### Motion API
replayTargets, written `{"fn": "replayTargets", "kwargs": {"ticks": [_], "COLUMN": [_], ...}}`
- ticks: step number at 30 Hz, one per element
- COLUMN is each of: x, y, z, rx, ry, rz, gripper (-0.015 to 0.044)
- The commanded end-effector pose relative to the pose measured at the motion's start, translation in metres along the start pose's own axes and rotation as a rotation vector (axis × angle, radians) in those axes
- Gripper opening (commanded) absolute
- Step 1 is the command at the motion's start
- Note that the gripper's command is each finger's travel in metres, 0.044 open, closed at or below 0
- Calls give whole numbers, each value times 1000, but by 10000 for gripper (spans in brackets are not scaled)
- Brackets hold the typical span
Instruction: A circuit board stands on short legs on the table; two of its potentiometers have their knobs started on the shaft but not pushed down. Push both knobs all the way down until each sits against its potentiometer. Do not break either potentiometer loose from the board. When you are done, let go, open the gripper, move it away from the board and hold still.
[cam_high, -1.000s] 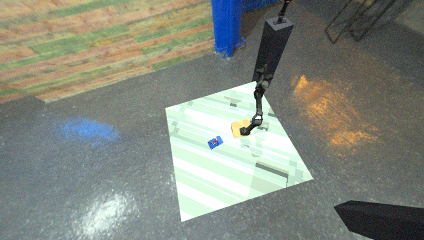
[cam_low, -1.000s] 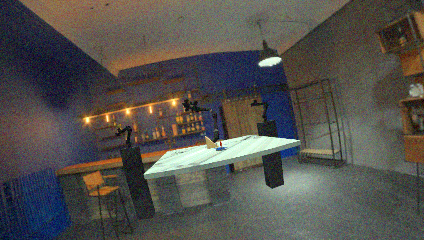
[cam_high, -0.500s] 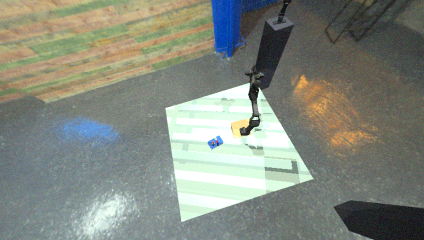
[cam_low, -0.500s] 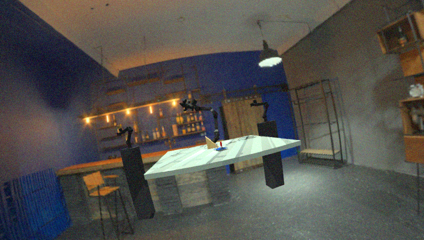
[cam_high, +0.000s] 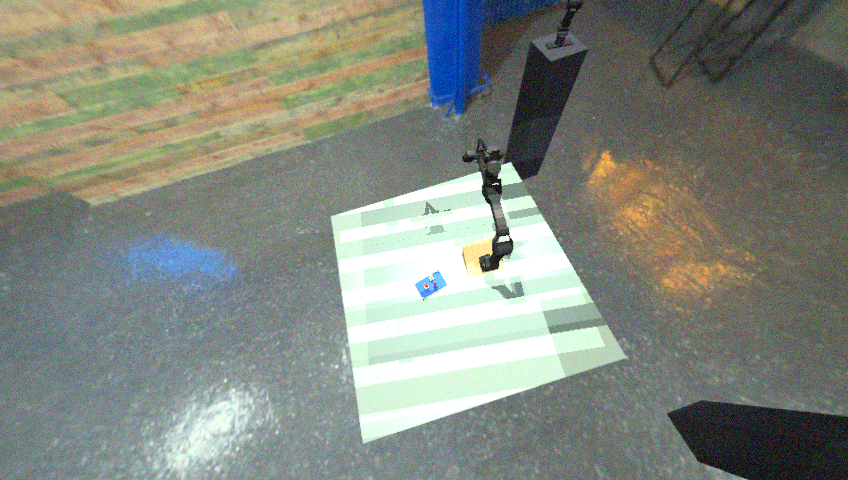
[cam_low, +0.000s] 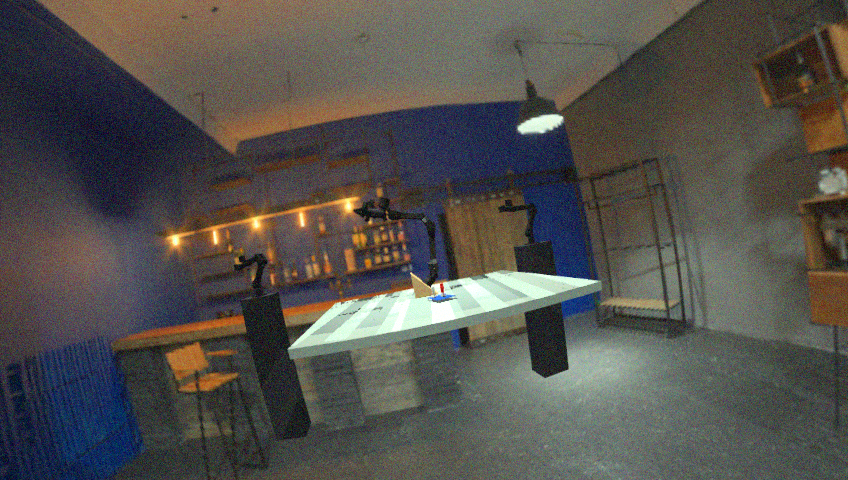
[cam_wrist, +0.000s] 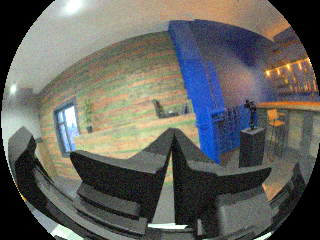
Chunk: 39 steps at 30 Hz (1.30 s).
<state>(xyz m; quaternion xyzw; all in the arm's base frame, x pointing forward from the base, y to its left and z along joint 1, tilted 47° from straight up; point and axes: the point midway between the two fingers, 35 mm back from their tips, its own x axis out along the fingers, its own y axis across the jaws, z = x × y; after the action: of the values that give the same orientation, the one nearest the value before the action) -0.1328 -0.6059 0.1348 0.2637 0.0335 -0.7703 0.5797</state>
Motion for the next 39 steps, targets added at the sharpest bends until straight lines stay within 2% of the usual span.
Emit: {"fn": "replayTargets", "kwargs": {"ticks": [1, 18, 39], "x": [-3, -34, -111], "y": [25, 116, 202], "z": [-23, -106, -208], "rx": [-123, -592, -1133], "ry": [76, 311, 502], "rz": [50, 300, 709], "gripper": [0, 0, 0]}}
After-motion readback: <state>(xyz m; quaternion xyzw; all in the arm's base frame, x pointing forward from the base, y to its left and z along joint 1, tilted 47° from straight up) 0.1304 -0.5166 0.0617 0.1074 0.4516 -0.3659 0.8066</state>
